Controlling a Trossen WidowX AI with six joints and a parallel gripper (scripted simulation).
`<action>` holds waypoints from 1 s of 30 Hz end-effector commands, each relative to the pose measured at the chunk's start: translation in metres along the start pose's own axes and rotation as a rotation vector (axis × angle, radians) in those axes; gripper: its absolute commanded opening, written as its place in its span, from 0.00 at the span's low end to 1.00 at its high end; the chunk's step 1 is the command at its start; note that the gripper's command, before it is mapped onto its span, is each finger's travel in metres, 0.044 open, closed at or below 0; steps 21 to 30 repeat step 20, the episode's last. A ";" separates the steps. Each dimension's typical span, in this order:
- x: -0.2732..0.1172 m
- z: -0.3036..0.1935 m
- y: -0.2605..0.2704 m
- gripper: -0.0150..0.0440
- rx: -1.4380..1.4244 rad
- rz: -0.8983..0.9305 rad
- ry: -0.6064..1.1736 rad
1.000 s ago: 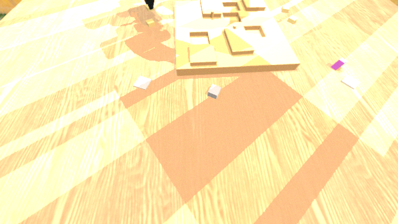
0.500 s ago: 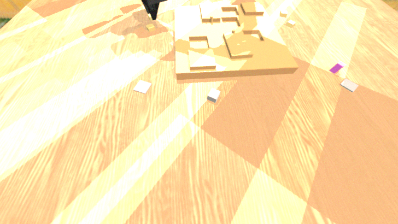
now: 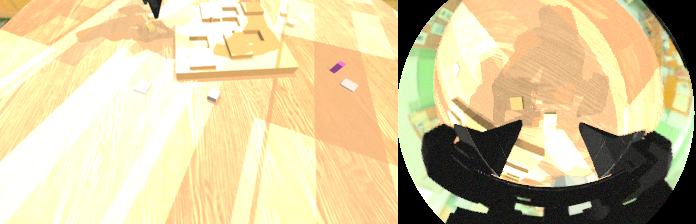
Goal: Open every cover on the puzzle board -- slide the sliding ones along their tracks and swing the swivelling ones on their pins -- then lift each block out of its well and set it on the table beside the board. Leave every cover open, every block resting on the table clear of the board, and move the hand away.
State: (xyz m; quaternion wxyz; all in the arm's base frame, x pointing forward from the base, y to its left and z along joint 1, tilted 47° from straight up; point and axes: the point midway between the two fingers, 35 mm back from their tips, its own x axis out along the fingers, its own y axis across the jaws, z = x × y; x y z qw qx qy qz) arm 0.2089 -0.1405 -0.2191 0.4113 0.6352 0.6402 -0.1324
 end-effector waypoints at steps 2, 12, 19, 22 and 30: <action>-0.019 0.003 0.002 1.00 -0.010 -0.001 -0.015; -0.051 0.002 0.001 1.00 -0.006 0.001 -0.013; -0.063 0.001 -0.003 1.00 0.010 -0.004 -0.016; -0.063 0.002 -0.012 1.00 0.054 -0.020 -0.028; -0.063 0.002 -0.012 1.00 0.054 -0.020 -0.028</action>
